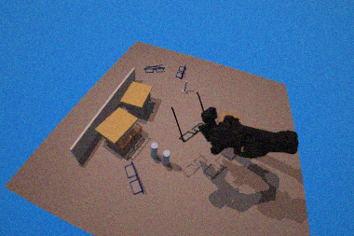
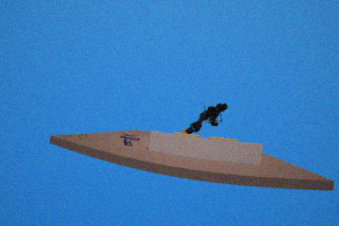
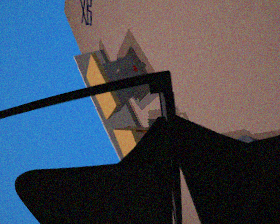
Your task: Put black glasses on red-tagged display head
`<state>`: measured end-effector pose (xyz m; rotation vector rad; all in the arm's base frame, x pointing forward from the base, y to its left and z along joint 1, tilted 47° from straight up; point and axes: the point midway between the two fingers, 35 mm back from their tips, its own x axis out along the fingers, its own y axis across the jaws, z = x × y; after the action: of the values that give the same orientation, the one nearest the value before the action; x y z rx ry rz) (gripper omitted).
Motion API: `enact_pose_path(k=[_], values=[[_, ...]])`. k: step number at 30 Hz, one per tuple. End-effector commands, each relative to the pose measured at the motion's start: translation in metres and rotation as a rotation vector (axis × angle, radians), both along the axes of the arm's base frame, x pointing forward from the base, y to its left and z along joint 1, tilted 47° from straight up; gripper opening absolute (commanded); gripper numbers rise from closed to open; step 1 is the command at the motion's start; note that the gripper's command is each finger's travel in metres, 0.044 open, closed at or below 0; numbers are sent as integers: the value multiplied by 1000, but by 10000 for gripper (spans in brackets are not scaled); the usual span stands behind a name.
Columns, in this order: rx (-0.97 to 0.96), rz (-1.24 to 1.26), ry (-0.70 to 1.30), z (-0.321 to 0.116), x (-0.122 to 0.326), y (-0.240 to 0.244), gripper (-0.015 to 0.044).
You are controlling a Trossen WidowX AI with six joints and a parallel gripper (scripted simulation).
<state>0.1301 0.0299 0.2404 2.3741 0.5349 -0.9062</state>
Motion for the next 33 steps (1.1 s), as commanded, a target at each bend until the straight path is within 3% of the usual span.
enact_pose_path(k=[1,15,33], values=[[2,0,-3,1,1,0,0],[-10,11,9,0,3,0,0],[-157,223,202,-21,44,0,0]])
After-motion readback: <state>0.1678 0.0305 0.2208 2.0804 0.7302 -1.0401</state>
